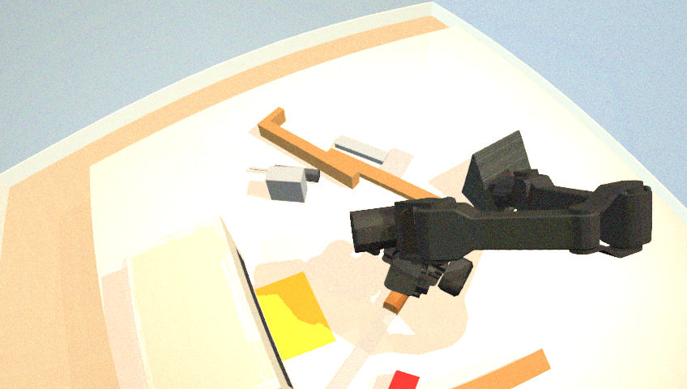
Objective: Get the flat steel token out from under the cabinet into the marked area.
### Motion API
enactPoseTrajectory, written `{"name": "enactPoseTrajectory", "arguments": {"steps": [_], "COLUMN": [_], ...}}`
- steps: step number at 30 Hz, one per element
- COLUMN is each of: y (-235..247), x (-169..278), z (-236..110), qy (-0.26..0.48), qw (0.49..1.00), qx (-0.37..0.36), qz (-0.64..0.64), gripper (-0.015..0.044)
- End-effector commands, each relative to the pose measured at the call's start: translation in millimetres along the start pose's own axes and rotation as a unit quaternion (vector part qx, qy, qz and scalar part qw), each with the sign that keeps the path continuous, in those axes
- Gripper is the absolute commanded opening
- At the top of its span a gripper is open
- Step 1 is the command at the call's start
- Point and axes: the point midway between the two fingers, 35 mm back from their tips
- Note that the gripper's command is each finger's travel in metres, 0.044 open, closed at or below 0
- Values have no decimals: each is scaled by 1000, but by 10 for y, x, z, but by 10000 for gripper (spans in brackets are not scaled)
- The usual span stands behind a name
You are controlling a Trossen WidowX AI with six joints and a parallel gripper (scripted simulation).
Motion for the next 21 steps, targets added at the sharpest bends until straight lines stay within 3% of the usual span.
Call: {"name": "enactPoseTrajectory", "arguments": {"steps": [1, 21], "y": [39, 256], "x": [-20, -100], "z": [-9, -8], "qy": [-2, -2], "qw": [1000, 1000], "qx": [0, 0], "qz": [0, 0], "gripper": [0, 0]}}
Point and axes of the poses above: the point midway between the two fingers, 35 mm back from their tips, its own z axis out along the fingers, its own y axis across the jaws, x = y × z, and after that the axes turned 1 degree about z, right-handed
